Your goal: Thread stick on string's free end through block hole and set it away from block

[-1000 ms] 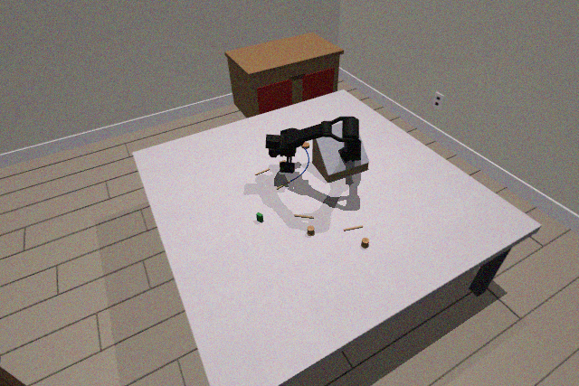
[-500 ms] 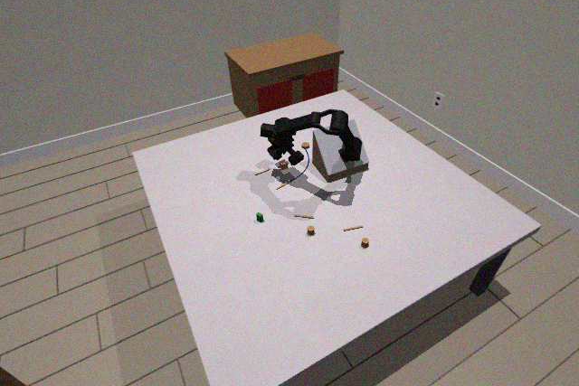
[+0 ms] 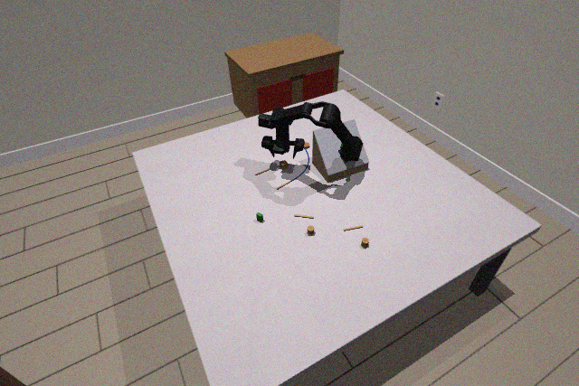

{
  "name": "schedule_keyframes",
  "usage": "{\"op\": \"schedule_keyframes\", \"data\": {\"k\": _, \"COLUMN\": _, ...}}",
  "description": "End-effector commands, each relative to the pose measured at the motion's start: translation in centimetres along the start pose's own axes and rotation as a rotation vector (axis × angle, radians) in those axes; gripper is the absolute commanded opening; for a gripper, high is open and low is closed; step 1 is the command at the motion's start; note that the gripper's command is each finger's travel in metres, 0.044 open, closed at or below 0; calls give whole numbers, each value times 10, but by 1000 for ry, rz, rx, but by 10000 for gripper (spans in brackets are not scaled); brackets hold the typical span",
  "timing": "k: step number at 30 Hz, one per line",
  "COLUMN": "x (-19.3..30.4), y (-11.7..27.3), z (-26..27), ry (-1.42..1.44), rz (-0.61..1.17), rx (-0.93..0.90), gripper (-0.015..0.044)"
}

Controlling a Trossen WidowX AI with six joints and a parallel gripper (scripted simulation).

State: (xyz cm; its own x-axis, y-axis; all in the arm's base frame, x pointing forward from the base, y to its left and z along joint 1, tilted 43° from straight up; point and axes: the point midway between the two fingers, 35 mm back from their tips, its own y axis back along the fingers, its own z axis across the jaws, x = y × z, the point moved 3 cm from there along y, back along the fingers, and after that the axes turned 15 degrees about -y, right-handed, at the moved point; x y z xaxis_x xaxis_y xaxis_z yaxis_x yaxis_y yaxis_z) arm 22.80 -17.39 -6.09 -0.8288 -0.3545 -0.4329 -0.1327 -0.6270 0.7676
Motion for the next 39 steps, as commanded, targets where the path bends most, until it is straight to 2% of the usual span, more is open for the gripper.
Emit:
{"op": "schedule_keyframes", "data": {"k": 1, "x": 2, "y": 0, "z": -3, "ry": 92, "rz": -38, "rx": -14, "gripper": 440}}
{"op": "schedule_keyframes", "data": {"k": 12, "x": 2, "y": 0, "z": -3, "ry": 87, "rz": -33, "rx": -12, "gripper": 440}}
{"op": "schedule_keyframes", "data": {"k": 20, "x": 2, "y": 0, "z": -3, "ry": 87, "rz": -33, "rx": -12, "gripper": 239}}
{"op": "schedule_keyframes", "data": {"k": 28, "x": 2, "y": 0, "z": -3, "ry": 87, "rz": -33, "rx": -12, "gripper": 239}}
{"op": "schedule_keyframes", "data": {"k": 37, "x": 2, "y": 0, "z": -3, "ry": 88, "rz": -33, "rx": -12, "gripper": 3}}
{"op": "schedule_keyframes", "data": {"k": 39, "x": 2, "y": 0, "z": -3, "ry": 88, "rz": -33, "rx": -12, "gripper": 0}}
